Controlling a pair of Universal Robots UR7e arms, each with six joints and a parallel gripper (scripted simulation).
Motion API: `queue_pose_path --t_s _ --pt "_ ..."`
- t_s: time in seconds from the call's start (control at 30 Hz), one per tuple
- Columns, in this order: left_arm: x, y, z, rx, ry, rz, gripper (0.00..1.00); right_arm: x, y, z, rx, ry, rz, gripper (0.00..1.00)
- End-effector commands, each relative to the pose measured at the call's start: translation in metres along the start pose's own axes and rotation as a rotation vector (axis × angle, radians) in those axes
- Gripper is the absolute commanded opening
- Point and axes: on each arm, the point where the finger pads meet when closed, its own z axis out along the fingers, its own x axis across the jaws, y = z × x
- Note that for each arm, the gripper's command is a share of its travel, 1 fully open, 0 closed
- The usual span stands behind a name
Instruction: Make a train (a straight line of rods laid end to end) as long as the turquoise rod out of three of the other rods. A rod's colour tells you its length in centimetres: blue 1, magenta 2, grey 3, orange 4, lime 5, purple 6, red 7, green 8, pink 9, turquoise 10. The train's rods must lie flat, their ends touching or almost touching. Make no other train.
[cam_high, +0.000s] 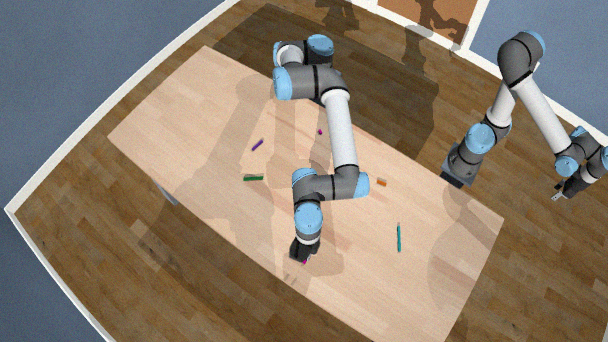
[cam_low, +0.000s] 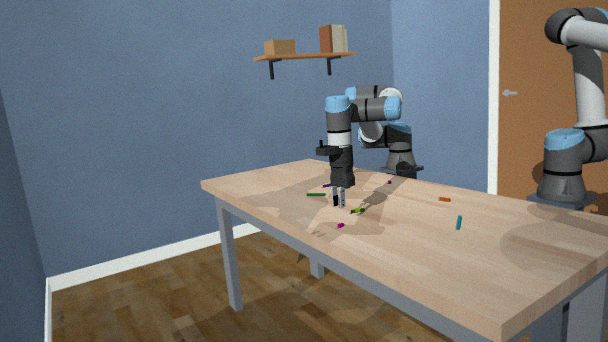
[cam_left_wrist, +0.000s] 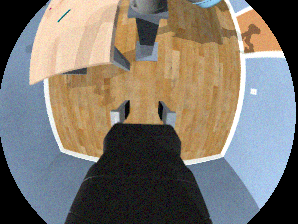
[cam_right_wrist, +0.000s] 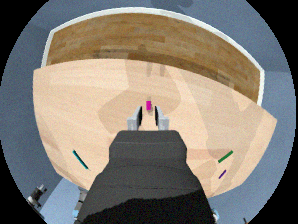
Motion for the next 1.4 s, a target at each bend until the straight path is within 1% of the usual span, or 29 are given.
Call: queue_pose_path --t_s 0.0,0.27,0.7,1.2,1.37 --pt "0.000 0.000 0.000 -0.001 0.000 0.000 1.00 0.000 0.000 -0.002 0.003 -0.001 0.000 0.54" --pt "0.000 0.000 0.000 -0.001 0.000 0.000 1.00 0.000 -0.001 0.001 0.002 -0.001 0.000 0.54" --pt "0.000 0.000 0.000 -0.001 0.000 0.000 1.00 0.000 -0.001 0.011 0.002 -0.001 0.000 0.54" --pt "0.000 0.000 0.000 -0.001 0.000 0.000 1.00 -0.001 -0.002 0.034 0.002 -0.001 0.000 0.54" --pt "0.000 0.000 0.000 -0.001 0.000 0.000 1.00 -0.001 -0.002 0.038 0.002 -0.001 0.000 0.54"
